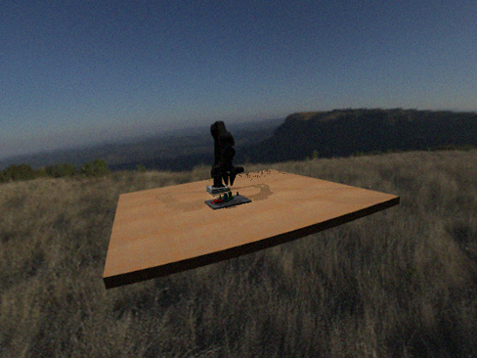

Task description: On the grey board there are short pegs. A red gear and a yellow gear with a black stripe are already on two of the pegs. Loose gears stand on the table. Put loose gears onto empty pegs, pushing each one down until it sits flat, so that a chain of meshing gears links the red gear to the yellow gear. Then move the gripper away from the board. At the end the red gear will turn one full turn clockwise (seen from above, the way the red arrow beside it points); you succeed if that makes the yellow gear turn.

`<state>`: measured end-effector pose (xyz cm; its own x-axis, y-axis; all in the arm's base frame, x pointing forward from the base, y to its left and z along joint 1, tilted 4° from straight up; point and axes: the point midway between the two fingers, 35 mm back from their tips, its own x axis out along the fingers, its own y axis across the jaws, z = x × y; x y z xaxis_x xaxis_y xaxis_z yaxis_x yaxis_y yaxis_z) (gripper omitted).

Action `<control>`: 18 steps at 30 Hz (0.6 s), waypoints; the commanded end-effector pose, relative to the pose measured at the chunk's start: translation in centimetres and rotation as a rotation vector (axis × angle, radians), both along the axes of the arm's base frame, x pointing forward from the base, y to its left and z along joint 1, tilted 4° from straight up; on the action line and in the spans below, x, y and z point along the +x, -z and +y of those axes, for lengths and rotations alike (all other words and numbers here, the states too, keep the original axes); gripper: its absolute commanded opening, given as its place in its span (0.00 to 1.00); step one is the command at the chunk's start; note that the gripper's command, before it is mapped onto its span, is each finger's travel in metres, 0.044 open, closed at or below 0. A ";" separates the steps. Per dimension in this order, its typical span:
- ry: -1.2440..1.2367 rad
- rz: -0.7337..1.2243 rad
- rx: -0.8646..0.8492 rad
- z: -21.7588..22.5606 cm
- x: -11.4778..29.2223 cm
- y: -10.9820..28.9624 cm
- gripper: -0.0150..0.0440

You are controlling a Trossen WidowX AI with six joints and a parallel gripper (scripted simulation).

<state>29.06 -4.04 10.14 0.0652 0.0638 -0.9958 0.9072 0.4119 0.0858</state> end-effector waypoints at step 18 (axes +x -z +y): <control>-0.002 0.006 0.000 -0.2 -0.8 -4.7 1.00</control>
